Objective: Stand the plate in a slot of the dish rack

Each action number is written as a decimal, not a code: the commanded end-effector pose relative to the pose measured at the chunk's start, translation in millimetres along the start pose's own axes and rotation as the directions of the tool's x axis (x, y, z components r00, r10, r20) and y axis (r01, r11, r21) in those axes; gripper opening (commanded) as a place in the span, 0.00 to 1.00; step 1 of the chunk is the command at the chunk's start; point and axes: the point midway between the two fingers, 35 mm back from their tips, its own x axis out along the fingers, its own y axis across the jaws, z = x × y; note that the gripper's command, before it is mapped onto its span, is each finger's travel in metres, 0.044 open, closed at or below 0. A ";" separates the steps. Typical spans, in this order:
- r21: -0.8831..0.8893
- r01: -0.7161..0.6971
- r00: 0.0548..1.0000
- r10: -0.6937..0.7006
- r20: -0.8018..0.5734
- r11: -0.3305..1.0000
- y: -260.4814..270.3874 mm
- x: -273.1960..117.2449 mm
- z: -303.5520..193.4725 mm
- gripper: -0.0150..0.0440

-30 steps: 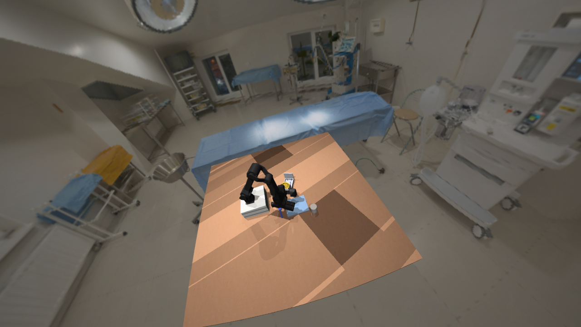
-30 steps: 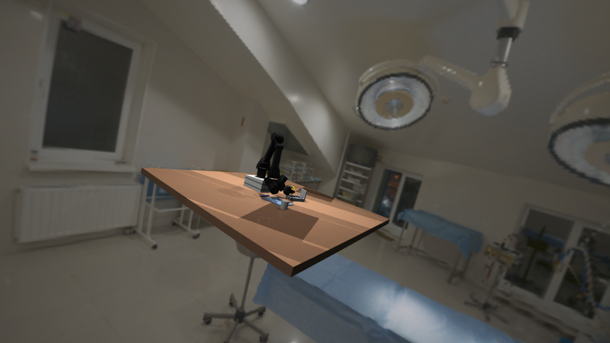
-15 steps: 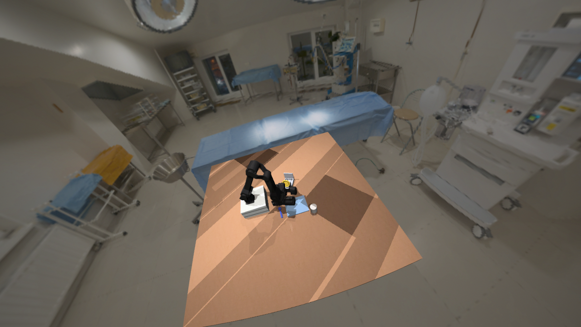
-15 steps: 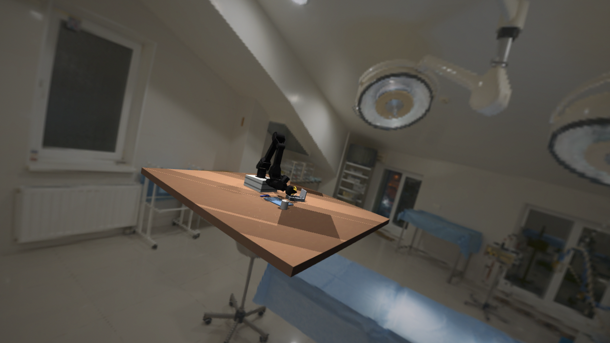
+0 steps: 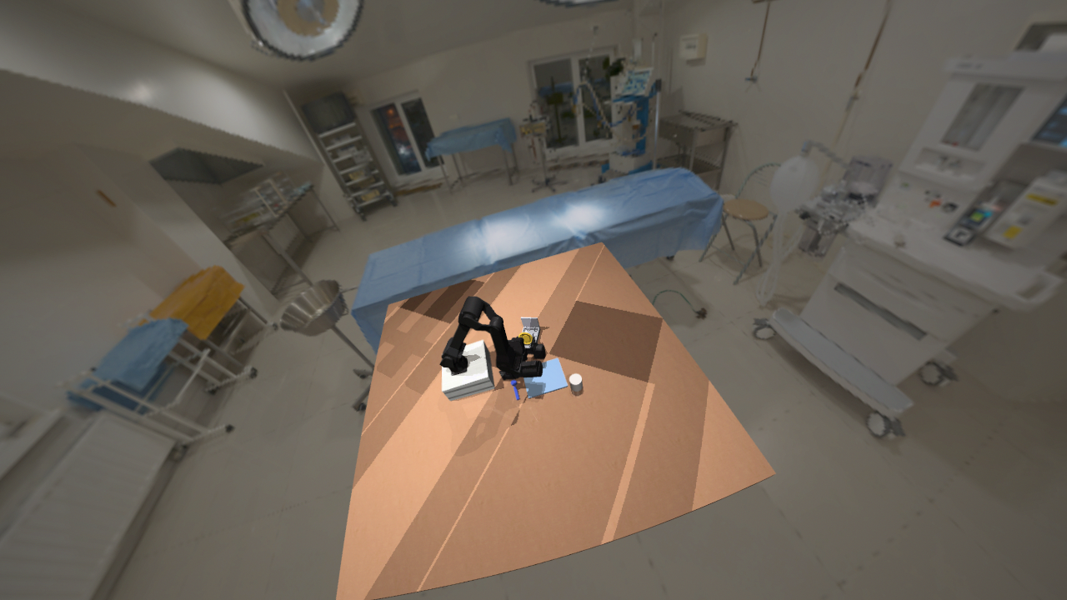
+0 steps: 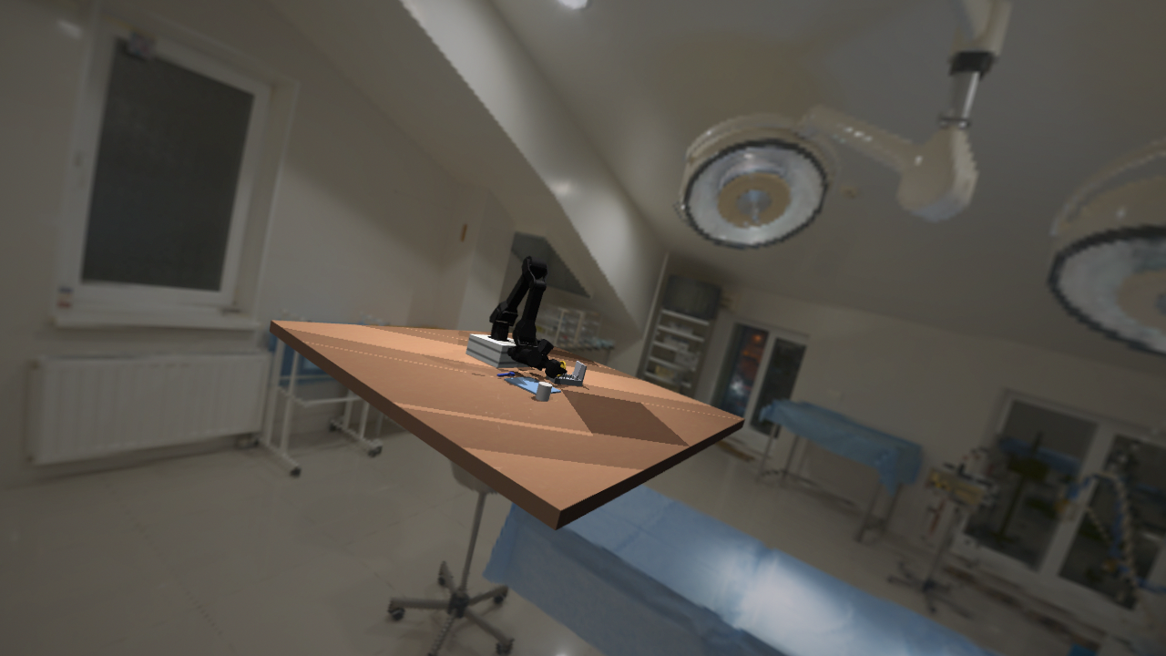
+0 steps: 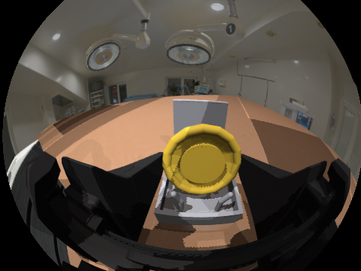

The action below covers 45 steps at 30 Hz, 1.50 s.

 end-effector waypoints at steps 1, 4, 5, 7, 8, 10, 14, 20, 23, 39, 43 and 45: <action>-0.002 0.000 1.000 0.000 0.000 1.000 -0.4 -0.4 1.8 0.25; -0.002 0.000 1.000 0.000 0.000 1.000 -0.4 -0.4 1.8 0.25; -0.002 0.000 1.000 0.000 0.000 1.000 -0.4 -0.4 1.8 0.25; -0.002 0.000 1.000 0.000 0.000 1.000 -0.4 -0.4 1.8 0.25; -0.002 0.000 1.000 0.000 0.000 1.000 -0.4 -0.4 1.8 0.25; -0.002 0.000 1.000 0.000 0.000 1.000 -0.4 -0.3 1.2 0.34; -0.002 0.000 1.000 0.000 0.000 1.000 -0.4 -0.3 1.2 0.52; -0.002 0.000 1.000 0.000 0.000 1.000 -0.4 -0.3 1.2 0.79; -0.002 0.000 1.000 0.000 0.000 1.000 -0.4 -0.3 1.2 0.92; 0.007 0.000 1.000 0.000 0.015 1.000 -9.9 -15.6 79.4 0.93; 0.011 -0.001 1.000 0.001 0.022 1.000 -9.4 -22.8 114.6 0.93; 0.012 -0.001 1.000 0.001 0.022 1.000 -9.3 -23.2 116.3 0.93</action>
